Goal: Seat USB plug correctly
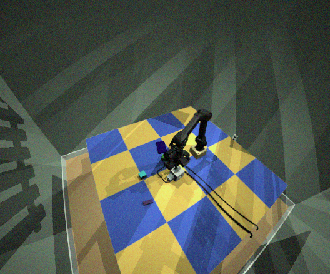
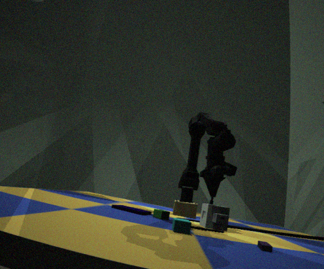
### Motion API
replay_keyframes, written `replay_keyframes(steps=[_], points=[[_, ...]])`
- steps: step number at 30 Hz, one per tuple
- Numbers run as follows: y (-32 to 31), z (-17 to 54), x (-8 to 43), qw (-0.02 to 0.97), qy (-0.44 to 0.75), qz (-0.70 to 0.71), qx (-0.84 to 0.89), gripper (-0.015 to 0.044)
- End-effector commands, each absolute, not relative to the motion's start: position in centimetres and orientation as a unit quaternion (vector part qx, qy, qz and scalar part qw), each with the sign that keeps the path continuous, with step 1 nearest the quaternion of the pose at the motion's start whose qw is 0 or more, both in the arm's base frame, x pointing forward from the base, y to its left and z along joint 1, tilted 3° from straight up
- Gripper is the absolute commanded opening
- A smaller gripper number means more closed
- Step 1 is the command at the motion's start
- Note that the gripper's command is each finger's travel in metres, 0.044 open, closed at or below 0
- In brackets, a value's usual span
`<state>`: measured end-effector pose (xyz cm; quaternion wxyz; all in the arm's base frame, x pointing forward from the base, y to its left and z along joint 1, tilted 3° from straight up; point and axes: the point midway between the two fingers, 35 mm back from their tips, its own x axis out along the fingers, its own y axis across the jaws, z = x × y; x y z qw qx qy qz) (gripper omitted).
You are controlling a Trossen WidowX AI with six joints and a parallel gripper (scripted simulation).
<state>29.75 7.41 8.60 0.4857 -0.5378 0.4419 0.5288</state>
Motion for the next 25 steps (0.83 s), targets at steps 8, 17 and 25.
replay_keyframes(steps=[8,17,25], points=[[7.4,8.6,29.7,0.485,0.442,0.529,-0.538,0.0095],[7.4,9.0,29.7,0.486,0.442,0.529,-0.538,0.0095],[7.5,9.8,29.7,0.486,0.442,0.529,-0.538,0.0095]])
